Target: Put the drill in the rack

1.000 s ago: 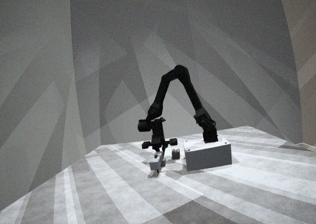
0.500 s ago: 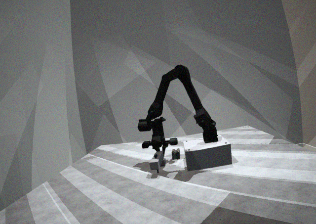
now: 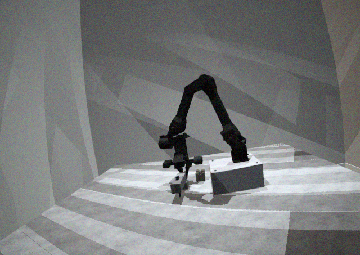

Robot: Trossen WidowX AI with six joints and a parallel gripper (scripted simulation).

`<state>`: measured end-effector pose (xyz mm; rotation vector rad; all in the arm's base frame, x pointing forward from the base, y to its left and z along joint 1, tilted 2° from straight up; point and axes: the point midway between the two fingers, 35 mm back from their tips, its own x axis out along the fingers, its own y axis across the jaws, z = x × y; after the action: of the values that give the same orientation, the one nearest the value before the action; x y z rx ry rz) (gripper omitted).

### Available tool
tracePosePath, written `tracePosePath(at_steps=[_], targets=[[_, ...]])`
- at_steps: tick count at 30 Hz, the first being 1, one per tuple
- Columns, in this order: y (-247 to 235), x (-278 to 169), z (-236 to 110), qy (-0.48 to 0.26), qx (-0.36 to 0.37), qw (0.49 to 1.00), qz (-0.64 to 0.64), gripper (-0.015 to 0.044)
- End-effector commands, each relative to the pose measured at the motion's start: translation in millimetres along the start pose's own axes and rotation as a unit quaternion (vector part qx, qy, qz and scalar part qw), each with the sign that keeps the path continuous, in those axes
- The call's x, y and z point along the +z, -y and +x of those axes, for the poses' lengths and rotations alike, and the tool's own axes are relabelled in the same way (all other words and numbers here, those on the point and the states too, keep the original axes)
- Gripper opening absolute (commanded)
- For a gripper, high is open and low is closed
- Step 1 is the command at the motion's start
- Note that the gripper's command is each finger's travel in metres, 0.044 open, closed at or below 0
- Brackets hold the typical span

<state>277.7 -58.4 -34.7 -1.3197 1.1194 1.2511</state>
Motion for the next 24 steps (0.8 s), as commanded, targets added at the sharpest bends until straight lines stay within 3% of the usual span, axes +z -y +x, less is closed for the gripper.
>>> tracePosePath(at_steps=[1, 24], targets=[[1.8, -7.2, -0.5, 0.000, -0.001, 1.000, -0.001, 0.0000], [2.5, -40.2, -0.2, -0.001, -0.001, 1.000, -0.001, 0.0000]])
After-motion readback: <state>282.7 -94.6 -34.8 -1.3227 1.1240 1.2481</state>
